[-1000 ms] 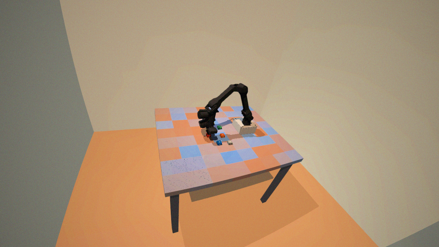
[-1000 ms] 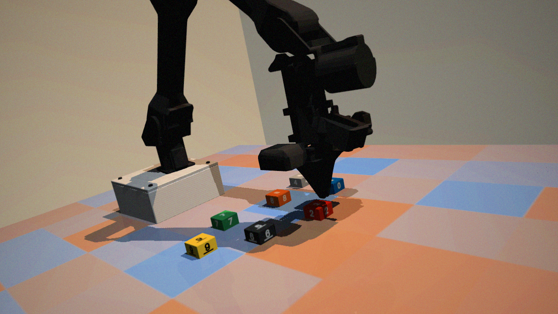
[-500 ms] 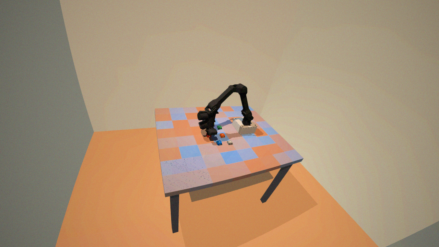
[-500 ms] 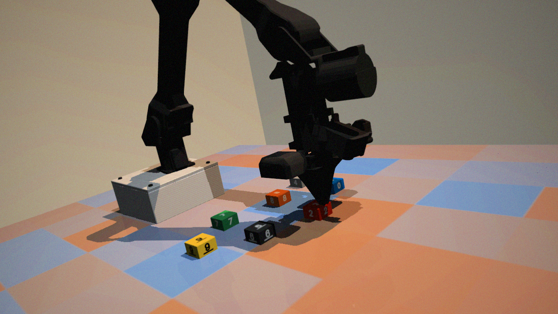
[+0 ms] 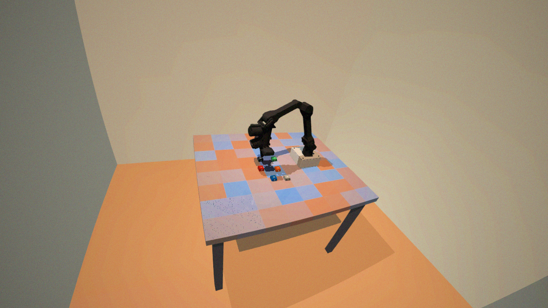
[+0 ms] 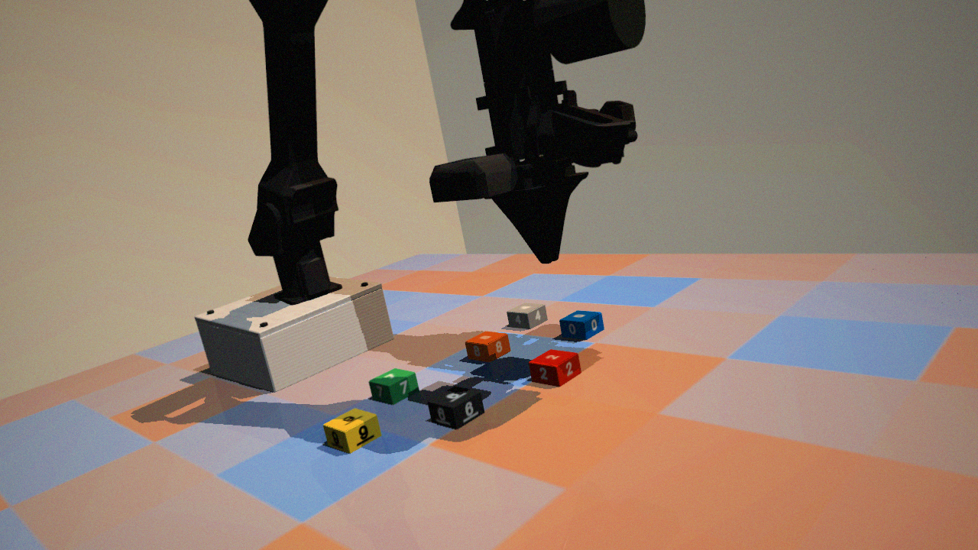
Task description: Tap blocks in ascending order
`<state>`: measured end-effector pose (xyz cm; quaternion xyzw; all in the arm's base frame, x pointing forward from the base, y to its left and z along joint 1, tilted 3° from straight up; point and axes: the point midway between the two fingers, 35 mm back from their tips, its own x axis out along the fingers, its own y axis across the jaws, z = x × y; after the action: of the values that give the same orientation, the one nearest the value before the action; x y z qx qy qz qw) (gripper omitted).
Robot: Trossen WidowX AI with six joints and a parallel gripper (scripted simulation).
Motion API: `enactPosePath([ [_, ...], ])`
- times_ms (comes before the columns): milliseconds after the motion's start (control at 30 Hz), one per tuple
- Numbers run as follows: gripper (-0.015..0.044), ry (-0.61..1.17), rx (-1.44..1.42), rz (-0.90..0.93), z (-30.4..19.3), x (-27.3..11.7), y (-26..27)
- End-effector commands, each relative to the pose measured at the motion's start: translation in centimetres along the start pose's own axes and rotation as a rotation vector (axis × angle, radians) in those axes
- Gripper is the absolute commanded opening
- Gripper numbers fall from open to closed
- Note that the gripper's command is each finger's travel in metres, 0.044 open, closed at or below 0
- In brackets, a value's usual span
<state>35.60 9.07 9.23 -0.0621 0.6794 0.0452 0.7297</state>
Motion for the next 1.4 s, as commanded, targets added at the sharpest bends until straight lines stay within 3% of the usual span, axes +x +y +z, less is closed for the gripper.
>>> enactPosePath([
  [0, 0.002, -0.006, 0.0, 0.005, -0.1, -1.9, 0.1],
  [133, 0.002, -0.004, 0.0, 0.007, -1.7, -2.1, 2.3],
  [467, 0.002, 0.008, 0.001, 0.015, -15.1, -1.8, 10.8],
  [633, 0.002, 0.008, 0.001, 0.015, -15.3, -1.5, 10.9],
  [833, 0.002, 0.008, 0.0, 0.014, -15.4, 6.1, 11.0],
  [1367, 0.002, 0.008, 0.0, 0.014, -15.4, 8.0, 11.0],
])
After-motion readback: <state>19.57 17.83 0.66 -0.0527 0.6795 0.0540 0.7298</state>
